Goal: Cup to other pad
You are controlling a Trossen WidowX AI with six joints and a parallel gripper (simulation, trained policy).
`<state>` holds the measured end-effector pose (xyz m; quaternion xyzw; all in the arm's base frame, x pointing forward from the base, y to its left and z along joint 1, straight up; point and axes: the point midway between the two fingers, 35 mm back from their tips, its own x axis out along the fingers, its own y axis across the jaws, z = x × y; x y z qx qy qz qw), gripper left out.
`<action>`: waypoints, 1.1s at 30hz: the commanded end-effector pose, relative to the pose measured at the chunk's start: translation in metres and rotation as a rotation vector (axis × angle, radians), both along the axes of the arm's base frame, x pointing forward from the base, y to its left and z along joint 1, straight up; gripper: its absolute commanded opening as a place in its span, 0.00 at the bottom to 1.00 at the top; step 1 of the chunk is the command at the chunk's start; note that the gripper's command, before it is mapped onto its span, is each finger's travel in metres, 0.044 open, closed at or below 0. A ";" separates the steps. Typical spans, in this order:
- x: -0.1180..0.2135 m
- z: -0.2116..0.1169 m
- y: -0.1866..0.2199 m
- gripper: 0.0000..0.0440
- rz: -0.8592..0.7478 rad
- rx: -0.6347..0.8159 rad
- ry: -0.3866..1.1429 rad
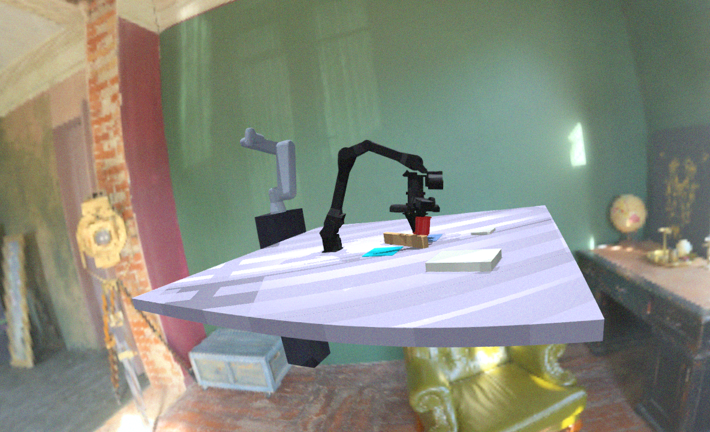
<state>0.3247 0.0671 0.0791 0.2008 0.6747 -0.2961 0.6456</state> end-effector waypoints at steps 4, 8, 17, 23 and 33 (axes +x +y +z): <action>-0.005 0.025 -0.008 0.00 -0.053 0.013 -0.032; -0.007 0.039 -0.014 0.00 -0.086 0.020 -0.051; -0.008 0.060 -0.031 0.00 -0.160 0.031 -0.099; -0.008 0.068 -0.046 0.00 -0.205 0.034 -0.132; -0.010 0.074 -0.071 0.00 -0.272 0.035 -0.183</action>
